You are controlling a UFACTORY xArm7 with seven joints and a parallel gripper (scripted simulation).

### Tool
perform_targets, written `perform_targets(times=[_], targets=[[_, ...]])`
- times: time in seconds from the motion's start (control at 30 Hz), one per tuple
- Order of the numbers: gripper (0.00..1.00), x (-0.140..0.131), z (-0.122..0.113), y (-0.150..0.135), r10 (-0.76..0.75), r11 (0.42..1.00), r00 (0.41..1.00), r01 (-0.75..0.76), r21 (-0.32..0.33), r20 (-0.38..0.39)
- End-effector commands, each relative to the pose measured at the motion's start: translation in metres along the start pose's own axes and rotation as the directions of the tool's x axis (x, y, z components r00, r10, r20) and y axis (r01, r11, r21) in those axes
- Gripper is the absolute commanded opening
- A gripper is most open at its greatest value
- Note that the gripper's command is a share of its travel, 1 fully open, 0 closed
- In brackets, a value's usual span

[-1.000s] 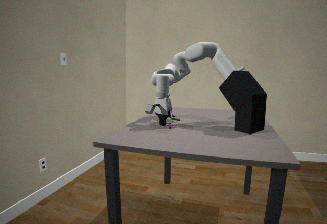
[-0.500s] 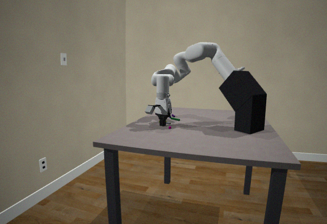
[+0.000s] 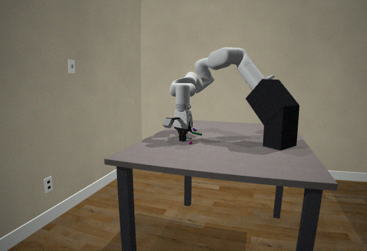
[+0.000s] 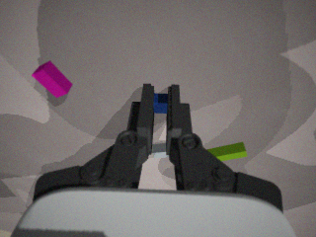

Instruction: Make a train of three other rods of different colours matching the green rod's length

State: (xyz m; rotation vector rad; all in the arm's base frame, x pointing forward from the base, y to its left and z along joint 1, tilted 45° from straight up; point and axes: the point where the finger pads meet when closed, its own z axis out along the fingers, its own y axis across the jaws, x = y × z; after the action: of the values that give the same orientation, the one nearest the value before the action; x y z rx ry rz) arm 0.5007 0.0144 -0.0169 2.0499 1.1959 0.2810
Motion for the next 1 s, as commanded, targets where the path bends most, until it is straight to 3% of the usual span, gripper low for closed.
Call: perform_targets(times=[0.0, 0.27, 0.77, 0.97], targets=[[0.04, 0.0014, -0.0014, 0.0002, -0.001, 1.0, 1.0, 0.001, -0.001, -0.004], [0.04, 0.0014, -0.0014, 0.0002, -0.001, 1.0, 1.0, 0.001, -0.001, -0.004], [0.24, 0.0014, -0.0014, 0.0002, -0.001, 1.0, 1.0, 0.001, -0.001, -0.004], [0.24, 0.0014, -0.0014, 0.0002, -0.001, 1.0, 1.0, 0.001, -0.001, -0.004]])
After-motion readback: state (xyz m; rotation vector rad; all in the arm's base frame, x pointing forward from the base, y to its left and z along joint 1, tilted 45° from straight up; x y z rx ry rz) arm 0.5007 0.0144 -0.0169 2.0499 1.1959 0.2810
